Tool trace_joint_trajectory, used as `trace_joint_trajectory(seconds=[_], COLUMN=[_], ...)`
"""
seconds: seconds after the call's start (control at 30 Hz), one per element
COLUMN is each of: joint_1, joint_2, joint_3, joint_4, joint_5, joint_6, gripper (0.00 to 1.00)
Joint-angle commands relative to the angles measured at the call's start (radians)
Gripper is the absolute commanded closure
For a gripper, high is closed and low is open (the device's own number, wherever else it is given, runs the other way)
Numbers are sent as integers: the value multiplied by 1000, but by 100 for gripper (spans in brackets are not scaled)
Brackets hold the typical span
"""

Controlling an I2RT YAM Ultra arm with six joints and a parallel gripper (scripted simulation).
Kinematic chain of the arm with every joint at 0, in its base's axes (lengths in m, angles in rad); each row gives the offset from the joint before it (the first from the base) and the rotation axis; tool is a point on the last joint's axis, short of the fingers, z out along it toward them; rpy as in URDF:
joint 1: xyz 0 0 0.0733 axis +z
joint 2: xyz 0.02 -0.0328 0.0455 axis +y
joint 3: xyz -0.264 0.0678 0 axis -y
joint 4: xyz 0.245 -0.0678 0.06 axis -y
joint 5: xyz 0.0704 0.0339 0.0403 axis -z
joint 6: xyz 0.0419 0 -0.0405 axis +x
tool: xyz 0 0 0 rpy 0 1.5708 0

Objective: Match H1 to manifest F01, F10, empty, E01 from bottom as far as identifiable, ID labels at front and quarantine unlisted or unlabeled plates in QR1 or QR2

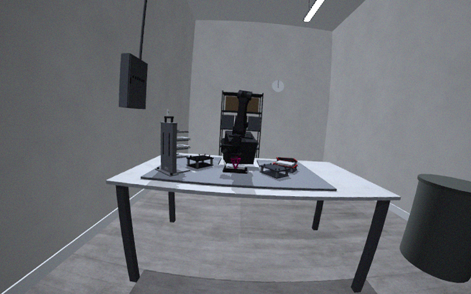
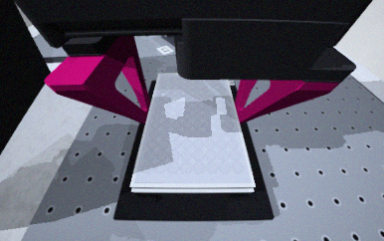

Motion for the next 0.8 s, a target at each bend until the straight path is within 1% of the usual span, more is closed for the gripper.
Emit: trace_joint_trajectory(seconds=[0.0,0.7,0.77], joint_1=[-2,-8,-8], joint_2=[-25,-106,-106], joint_3=[0,-9,-9], joint_4=[-18,-91,-91], joint_5=[5,3,3], joint_6=[-1,-7,-7], gripper=[14,14,14])
